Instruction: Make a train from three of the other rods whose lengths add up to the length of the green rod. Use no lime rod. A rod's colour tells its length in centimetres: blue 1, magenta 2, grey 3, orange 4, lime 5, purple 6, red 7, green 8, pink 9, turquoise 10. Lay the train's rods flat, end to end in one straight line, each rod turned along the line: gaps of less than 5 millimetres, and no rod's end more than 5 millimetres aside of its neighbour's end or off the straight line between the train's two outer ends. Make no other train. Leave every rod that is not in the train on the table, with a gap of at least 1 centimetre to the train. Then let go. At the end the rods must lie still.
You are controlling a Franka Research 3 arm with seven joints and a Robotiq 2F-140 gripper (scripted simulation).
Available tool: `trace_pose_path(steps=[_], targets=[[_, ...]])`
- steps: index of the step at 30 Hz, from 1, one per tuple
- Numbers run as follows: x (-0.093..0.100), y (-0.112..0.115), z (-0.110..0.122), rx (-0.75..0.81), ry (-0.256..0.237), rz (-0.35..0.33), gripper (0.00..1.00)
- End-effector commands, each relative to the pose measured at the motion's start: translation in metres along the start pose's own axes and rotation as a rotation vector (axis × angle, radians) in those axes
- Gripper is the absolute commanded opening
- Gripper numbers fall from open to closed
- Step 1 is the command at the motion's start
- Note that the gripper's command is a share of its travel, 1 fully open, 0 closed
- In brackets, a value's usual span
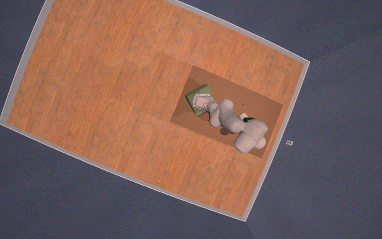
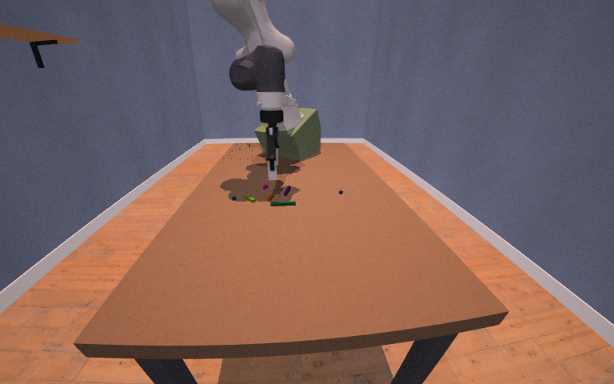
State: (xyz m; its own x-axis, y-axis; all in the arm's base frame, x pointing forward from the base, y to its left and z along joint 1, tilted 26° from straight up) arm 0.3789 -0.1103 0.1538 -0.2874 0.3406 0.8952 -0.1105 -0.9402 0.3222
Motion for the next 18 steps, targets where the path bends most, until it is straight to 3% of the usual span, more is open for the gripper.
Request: trace_pose_path(steps=[1,10,18], targets=[[0.0002,-0.0003,-0.0005,0.003,-0.002,-0.002,1.0],[0.0001,-0.0003,0.0003,-0.024,-0.002,-0.002,1.0],[-0.0003,-0.0008,0.0072,-0.273,-0.001,-0.007,1.0]])
Point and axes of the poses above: the point where the finger pads meet when closed, its own x axis back along the fingers, its own z axis across the jaws, y = z × x, the point moved 9 cm from there along x, back along the fingers, and after that the axes turned 8 degrees about x, right-handed, at the moved point
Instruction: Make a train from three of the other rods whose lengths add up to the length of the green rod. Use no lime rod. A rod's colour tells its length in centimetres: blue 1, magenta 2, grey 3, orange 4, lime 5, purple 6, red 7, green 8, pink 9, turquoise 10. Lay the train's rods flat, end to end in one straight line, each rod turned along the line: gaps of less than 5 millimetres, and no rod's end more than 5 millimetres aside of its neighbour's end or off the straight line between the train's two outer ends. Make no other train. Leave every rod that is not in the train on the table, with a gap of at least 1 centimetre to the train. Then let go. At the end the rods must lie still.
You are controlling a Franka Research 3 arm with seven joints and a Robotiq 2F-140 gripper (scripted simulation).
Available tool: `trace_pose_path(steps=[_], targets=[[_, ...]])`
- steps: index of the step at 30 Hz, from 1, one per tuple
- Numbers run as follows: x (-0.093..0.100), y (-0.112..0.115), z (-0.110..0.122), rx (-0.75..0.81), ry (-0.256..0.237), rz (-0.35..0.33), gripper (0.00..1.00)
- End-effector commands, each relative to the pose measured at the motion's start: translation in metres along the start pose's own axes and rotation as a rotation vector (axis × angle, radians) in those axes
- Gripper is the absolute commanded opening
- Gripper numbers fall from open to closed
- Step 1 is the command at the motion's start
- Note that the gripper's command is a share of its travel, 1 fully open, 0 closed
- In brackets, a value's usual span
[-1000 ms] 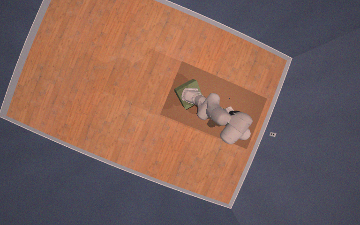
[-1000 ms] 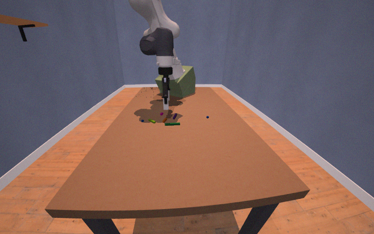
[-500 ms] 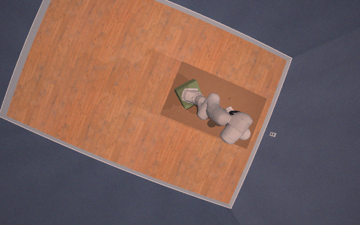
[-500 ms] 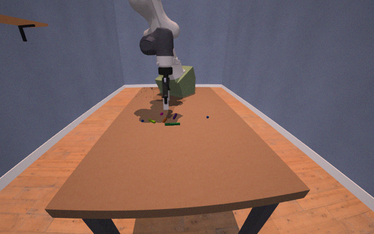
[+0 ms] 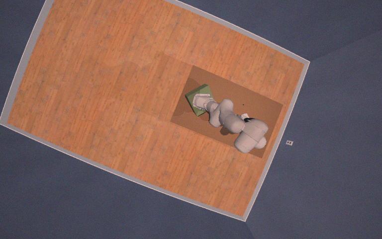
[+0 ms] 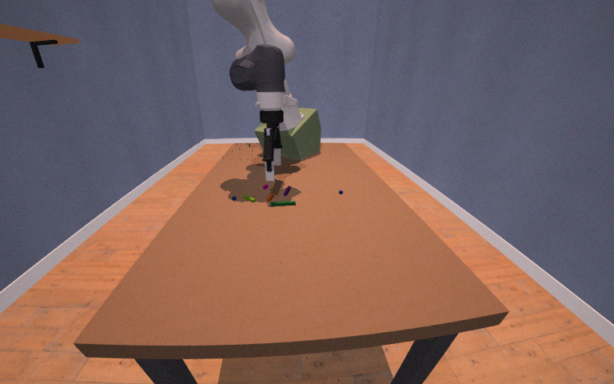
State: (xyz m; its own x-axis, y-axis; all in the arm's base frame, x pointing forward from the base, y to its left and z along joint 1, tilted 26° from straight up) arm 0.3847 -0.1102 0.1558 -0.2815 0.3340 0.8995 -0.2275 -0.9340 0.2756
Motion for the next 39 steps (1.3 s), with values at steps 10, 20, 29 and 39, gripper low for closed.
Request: trace_pose_path(steps=[10,20,29,39], targets=[[-0.001,-0.002,0.006,-0.319,0.009,-0.014,1.0],[-0.001,-0.003,0.009,-0.449,0.01,-0.016,1.0],[-0.001,-0.004,0.014,-0.617,0.013,-0.017,1.0],[-0.001,-0.006,0.018,-0.765,0.015,-0.017,1.0]])
Point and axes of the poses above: the point where the finger pads meet when closed, its own x axis back along the fingers, its own z axis across the jaws, y = z × x, the point moved 9 cm from there along x, back along the fingers, and after that the axes turned 8 degrees about x, right-handed, at the moved point
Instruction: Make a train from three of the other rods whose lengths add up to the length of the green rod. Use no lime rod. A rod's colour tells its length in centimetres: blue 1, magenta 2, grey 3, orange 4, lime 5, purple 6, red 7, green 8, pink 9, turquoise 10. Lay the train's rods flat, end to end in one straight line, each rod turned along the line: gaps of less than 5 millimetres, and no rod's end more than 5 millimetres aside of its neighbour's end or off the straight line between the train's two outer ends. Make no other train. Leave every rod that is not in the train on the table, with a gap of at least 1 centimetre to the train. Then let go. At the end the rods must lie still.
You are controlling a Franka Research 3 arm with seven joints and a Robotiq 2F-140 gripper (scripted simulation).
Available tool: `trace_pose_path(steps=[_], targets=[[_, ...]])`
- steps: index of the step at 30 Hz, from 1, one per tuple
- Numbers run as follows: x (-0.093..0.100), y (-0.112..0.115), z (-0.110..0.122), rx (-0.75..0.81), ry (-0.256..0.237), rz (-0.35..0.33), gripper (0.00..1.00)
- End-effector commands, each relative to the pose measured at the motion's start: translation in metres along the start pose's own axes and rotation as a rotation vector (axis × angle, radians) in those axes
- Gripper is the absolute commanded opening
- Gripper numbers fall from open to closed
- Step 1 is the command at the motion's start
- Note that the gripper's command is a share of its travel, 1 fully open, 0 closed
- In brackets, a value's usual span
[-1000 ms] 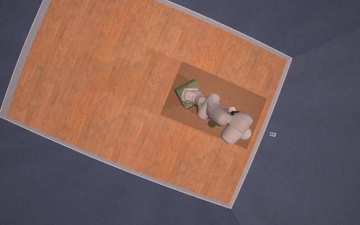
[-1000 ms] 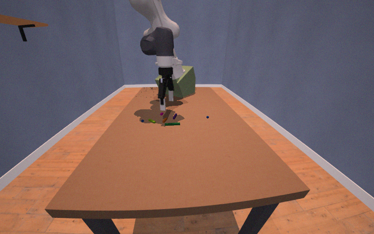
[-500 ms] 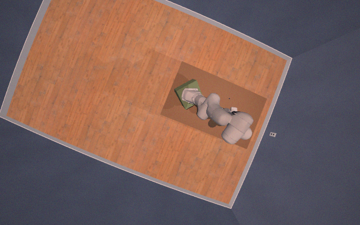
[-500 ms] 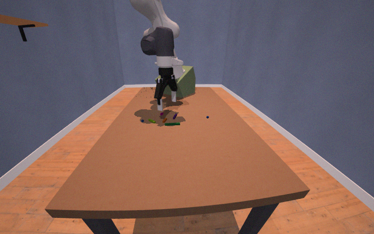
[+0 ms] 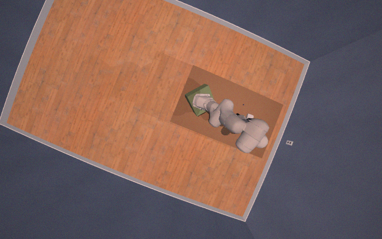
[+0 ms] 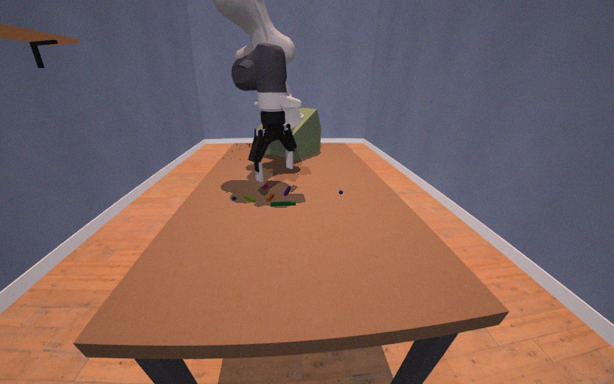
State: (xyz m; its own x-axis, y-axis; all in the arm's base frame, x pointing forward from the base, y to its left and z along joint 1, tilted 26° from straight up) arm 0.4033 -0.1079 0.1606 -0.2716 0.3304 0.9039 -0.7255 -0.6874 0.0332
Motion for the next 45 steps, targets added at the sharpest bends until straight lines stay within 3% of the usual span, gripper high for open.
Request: trace_pose_path(steps=[1,45], targets=[[-0.001,0.0,-0.001,-0.165,0.029,-0.006,1.0],[-0.001,-0.016,0.009,-0.824,0.033,0.002,1.0]])
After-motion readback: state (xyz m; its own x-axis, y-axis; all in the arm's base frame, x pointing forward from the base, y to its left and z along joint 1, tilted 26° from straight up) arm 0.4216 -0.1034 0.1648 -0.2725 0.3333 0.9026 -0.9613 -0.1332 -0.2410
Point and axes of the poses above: the point where the finger pads meet when closed, its own x axis back along the fingers, its own z axis across the jaws, y = z × x, the point moved 9 cm from there along x, back along the fingers, and after that the axes turned 8 degrees about x, right-handed, at the moved point
